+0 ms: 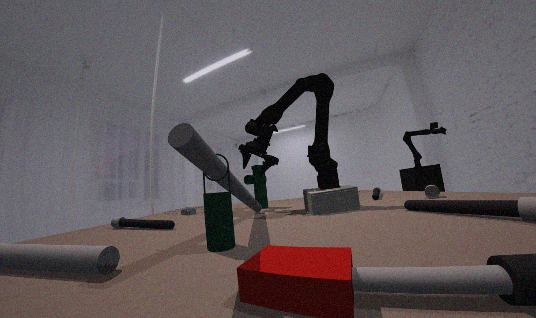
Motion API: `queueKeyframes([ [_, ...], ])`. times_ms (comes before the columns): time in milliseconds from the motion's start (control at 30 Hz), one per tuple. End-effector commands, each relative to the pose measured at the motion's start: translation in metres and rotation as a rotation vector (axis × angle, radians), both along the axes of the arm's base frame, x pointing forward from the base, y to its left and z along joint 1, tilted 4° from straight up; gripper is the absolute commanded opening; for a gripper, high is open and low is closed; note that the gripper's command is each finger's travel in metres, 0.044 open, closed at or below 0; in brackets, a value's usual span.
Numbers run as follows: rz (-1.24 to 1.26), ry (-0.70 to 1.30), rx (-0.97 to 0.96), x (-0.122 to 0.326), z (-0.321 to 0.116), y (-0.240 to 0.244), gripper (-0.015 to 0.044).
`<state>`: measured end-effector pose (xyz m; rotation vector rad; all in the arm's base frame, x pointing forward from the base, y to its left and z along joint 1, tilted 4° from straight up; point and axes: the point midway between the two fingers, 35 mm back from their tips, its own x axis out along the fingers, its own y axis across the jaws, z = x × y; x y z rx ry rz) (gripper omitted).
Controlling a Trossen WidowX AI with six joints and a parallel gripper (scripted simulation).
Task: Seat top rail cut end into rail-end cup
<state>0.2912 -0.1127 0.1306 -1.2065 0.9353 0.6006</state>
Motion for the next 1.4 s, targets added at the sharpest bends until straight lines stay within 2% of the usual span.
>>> queueKeyframes([
  [0,-0.002,-0.006,-0.005,0.002,-0.002,-0.001,0.0440],
  [1367,-0.002,-0.009,-0.005,0.036,-0.058,-0.007,0.0440],
])
